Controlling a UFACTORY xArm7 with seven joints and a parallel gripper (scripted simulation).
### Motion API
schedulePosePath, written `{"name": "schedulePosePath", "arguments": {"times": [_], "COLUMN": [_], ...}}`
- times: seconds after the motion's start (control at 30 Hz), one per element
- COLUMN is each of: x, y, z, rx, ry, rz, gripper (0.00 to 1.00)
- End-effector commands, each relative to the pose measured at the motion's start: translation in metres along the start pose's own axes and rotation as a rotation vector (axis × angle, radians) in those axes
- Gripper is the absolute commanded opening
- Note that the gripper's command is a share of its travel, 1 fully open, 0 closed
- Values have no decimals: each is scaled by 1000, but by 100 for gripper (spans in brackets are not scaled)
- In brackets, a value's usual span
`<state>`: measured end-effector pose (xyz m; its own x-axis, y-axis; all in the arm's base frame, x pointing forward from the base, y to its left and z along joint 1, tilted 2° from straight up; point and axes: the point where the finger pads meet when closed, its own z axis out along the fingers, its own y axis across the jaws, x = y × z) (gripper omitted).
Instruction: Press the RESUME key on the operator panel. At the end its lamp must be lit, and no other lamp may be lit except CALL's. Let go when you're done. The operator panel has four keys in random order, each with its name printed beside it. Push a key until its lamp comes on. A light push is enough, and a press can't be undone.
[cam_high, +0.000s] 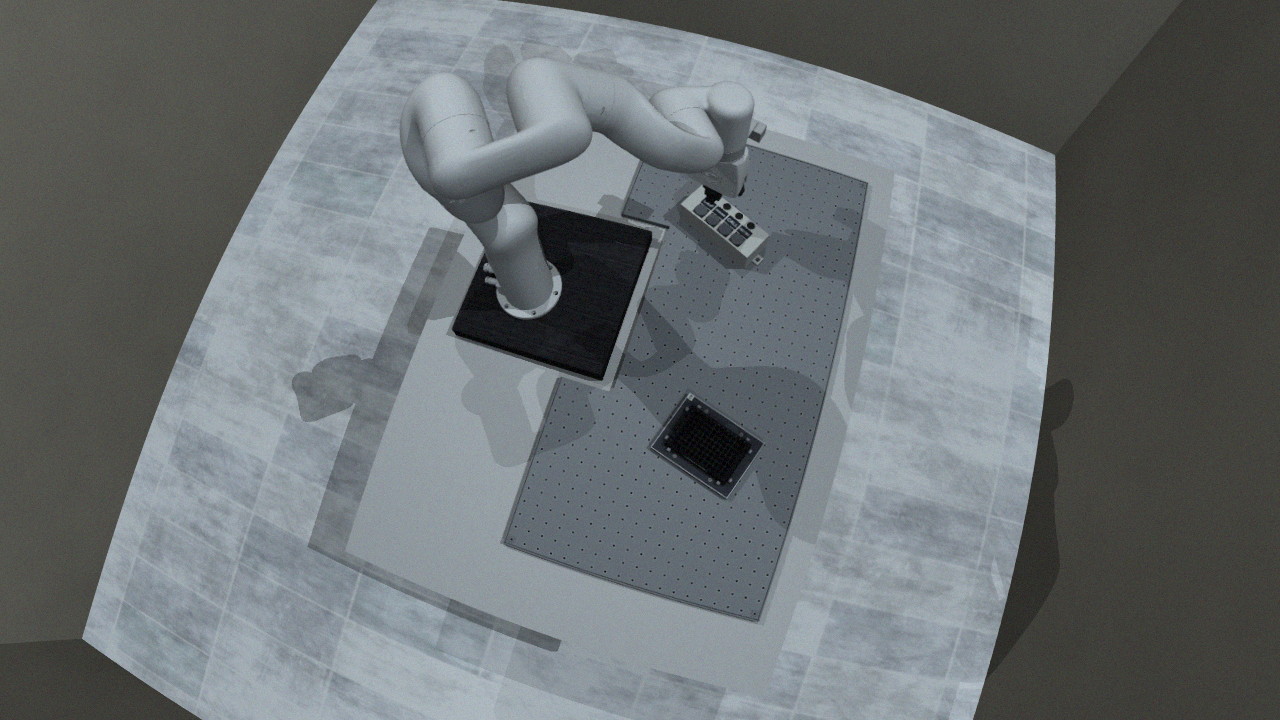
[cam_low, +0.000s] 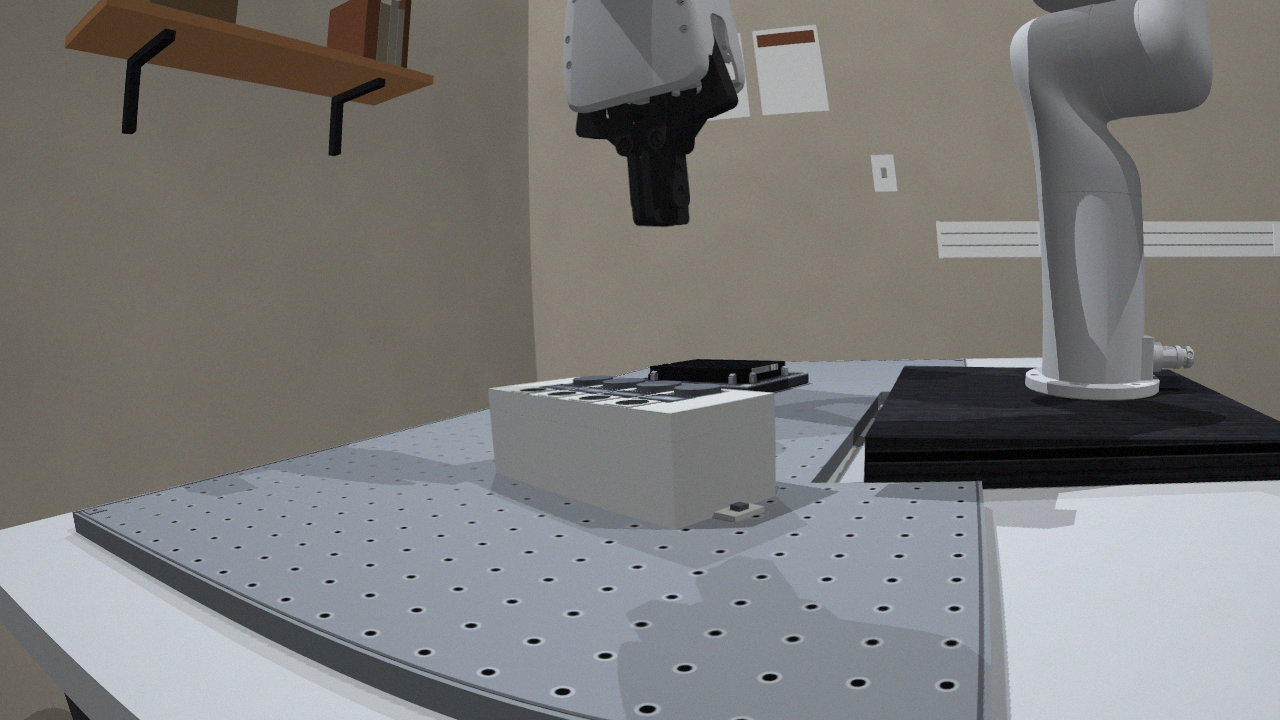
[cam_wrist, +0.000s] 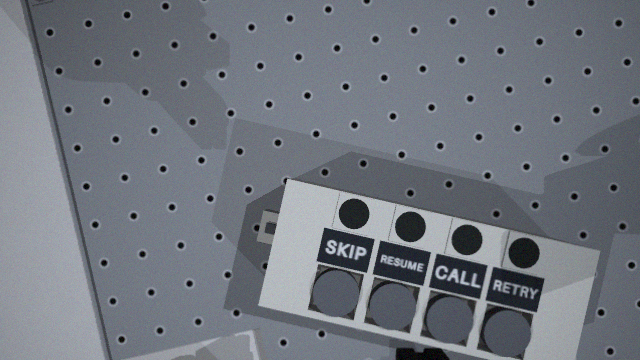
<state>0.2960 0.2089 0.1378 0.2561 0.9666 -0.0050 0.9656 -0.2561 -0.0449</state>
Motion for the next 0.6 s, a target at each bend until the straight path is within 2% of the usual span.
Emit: {"name": "schedulePosePath", "arguments": {"times": [0.0,0.1,0.57], "x": [3,2,2], "y": [13,21,21], "z": [14,23,28], "rx": [-12,-13,-13], "ry": [18,28,28], "rz": [136,223,223], "gripper": [0,0,0]}}
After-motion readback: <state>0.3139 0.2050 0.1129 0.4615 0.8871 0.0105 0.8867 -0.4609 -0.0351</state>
